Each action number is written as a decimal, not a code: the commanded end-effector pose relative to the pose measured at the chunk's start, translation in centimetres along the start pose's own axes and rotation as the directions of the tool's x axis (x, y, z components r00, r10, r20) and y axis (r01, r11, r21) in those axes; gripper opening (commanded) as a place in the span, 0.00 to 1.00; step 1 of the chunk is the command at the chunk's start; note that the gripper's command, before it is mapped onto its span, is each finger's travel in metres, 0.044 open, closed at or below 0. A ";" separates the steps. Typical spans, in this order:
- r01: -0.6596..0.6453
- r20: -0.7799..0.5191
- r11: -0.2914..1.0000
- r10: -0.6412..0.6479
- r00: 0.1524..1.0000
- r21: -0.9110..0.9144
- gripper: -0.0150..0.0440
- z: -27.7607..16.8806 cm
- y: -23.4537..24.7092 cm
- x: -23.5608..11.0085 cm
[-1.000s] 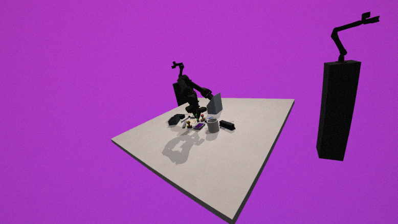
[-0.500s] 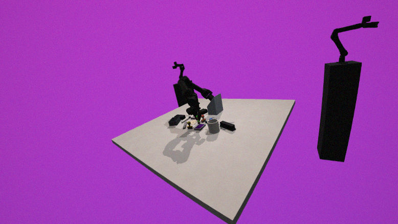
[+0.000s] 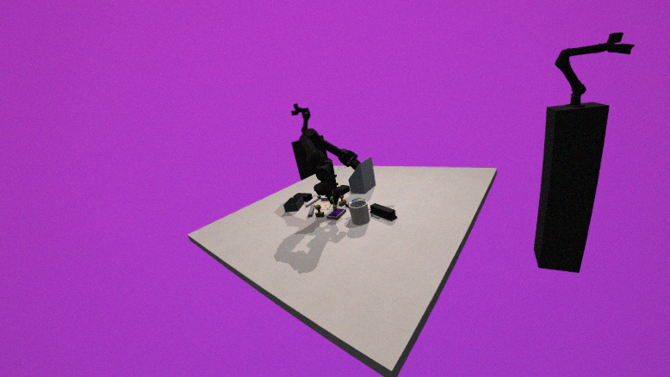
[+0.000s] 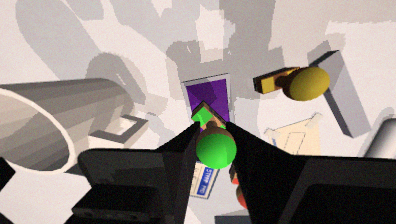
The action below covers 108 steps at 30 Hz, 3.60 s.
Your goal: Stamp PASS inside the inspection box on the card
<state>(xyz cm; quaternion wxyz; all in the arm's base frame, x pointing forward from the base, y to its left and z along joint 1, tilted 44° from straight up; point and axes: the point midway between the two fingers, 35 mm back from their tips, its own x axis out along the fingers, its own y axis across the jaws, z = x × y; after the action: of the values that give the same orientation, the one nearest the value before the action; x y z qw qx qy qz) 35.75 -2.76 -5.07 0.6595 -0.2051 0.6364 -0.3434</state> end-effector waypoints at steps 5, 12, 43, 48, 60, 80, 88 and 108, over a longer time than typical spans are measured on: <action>0.005 -0.001 1.000 -0.005 1.000 -0.008 0.25 -0.2 0.0 0.6; 0.006 -0.001 1.000 -0.006 1.000 -0.008 0.25 -0.2 0.0 1.1; 0.008 -0.001 1.000 -0.008 1.000 0.000 0.25 -0.3 -0.1 2.2; 0.008 -0.001 1.000 -0.008 1.000 0.000 0.25 -0.3 0.0 2.3; 0.008 -0.001 1.000 -0.008 1.000 0.000 0.25 -0.3 0.0 2.4; 0.008 -0.001 1.000 -0.008 1.000 0.000 0.25 -0.3 0.0 2.5; 0.008 -0.001 1.000 -0.008 1.000 0.000 0.25 -0.3 0.0 2.5; 0.008 -0.001 1.000 -0.008 1.000 0.000 0.25 -0.3 0.0 2.6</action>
<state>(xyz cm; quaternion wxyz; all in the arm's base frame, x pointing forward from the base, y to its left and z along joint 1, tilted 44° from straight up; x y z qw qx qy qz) 35.38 -4.34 -6.77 0.6589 -0.2074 0.6353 -0.3451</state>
